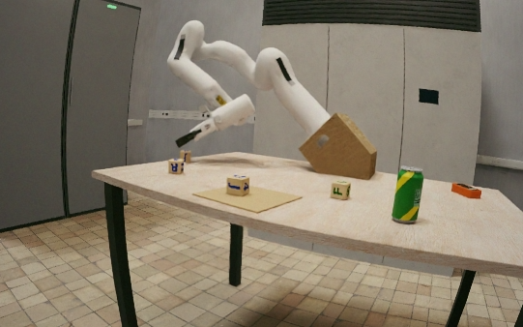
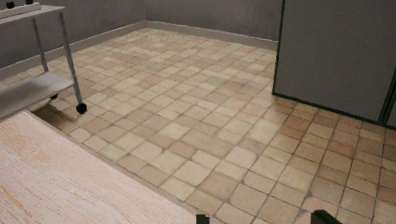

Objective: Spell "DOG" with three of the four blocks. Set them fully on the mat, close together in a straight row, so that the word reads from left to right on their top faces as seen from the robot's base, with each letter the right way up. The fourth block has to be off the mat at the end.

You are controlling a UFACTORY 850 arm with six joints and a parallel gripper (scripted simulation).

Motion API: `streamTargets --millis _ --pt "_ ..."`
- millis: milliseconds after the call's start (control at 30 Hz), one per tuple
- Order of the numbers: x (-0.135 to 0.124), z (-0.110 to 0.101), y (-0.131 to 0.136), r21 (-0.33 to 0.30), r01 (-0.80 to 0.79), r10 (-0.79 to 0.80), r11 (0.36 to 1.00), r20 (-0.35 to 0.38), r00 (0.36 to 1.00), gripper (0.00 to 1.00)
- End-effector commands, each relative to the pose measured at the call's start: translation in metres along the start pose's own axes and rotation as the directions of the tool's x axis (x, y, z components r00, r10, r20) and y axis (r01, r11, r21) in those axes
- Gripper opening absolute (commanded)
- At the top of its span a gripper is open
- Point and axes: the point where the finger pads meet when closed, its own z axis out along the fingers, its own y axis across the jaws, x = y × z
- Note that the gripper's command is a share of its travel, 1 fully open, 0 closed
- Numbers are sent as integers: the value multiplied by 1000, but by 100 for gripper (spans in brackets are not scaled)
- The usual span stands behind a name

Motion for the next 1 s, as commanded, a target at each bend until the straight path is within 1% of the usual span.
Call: streamTargets --millis 0,100,167,267,367,433,500,567,767,900,933,967 --pt "1 0 0 0 0 0 1000 1 1000 65" --pt "1 0 0 0 2 -2 1000 18 1000 65" --pt "2 0 0 -1 3 -3 1000 45 999 65" --pt "3 -2 0 0 2 -2 1000 116 993 65" --pt "5 -3 1 -2 4 -3 1000 216 976 65" --pt "6 -4 0 -1 2 -1 1000 257 966 65" --pt "6 -4 0 -1 2 -1 1000 257 966 65" --pt "7 -5 1 -3 4 -3 1000 337 942 65" --pt "10 -8 1 -3 5 -3 1000 456 890 65" --pt "13 -10 1 -1 1 -1 1000 540 842 65" --pt "13 -10 0 0 0 0 1000 547 837 65" --pt "14 -10 1 -4 6 -2 1000 578 816 65"
